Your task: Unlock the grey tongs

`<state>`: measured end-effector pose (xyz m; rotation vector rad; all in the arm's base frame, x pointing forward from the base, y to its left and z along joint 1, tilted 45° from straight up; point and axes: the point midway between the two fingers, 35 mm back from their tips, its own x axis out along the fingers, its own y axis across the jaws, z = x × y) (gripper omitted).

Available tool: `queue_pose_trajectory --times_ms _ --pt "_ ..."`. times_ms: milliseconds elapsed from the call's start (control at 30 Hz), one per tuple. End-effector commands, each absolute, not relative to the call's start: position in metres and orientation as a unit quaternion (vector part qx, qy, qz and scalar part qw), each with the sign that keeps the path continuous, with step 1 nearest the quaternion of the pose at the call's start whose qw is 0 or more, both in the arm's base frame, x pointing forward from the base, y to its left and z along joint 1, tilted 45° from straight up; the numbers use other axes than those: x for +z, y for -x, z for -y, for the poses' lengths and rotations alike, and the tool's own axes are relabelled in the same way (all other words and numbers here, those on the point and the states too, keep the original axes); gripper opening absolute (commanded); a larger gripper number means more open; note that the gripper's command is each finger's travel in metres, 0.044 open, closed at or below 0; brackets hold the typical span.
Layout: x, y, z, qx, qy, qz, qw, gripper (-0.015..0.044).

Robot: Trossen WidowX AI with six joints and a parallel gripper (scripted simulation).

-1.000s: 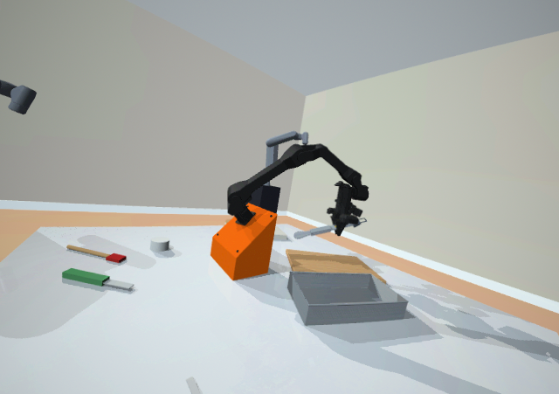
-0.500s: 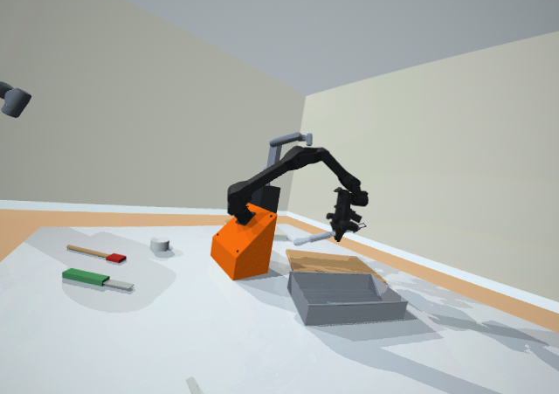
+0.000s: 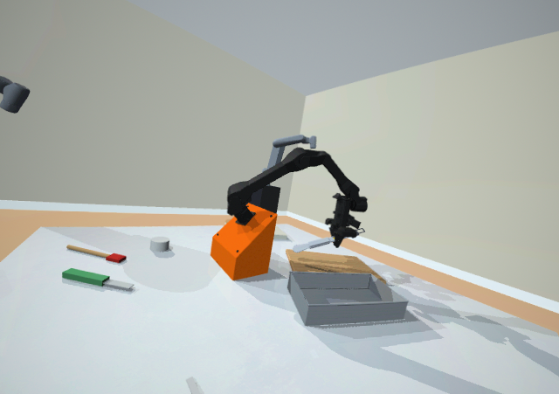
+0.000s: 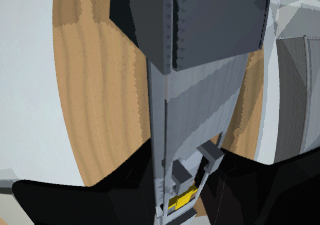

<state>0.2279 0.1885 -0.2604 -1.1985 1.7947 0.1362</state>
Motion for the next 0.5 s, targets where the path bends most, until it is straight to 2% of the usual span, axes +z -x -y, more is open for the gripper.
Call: queue_pose_trajectory --times_ms 0,467 --pt "-0.265 -0.226 -0.182 0.057 0.492 -0.732 0.468 -0.015" --pt "-0.28 -0.223 -0.165 0.061 0.492 -0.731 0.469 -0.015"
